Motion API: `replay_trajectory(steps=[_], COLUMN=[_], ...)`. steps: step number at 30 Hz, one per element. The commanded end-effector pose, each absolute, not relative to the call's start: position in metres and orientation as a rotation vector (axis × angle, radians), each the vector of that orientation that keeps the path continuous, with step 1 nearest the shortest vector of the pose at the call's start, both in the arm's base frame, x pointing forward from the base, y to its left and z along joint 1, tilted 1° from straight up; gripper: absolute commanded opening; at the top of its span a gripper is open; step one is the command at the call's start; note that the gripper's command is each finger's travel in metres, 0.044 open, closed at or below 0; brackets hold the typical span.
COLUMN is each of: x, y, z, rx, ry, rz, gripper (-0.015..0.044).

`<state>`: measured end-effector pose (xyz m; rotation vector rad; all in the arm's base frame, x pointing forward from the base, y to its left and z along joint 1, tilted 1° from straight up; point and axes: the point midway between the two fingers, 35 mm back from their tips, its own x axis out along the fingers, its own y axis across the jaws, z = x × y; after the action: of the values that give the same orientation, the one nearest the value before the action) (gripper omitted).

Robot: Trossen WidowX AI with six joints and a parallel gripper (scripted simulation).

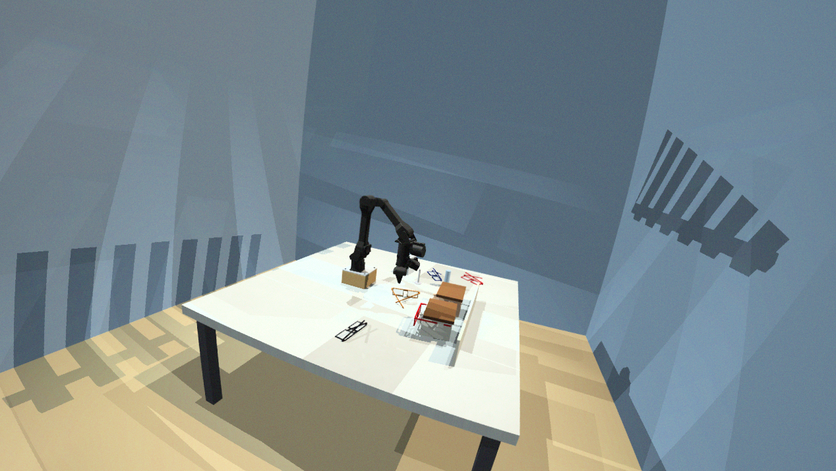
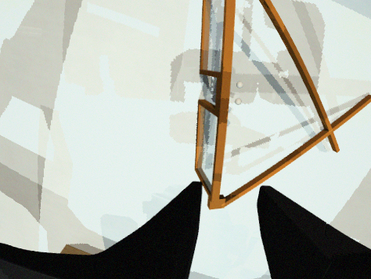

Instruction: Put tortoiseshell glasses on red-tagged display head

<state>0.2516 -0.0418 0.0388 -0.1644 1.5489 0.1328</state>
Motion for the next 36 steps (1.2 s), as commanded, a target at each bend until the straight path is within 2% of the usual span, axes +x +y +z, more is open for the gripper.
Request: replay_trajectory(steps=[1,36], x=[0.251,0.251], y=[-0.041,-0.037], z=[0.038,-0.018], rx=[-0.164,-0.164], ry=[1.550,1.550], rz=[0.140,0.141], gripper=[0.0120,0.0120])
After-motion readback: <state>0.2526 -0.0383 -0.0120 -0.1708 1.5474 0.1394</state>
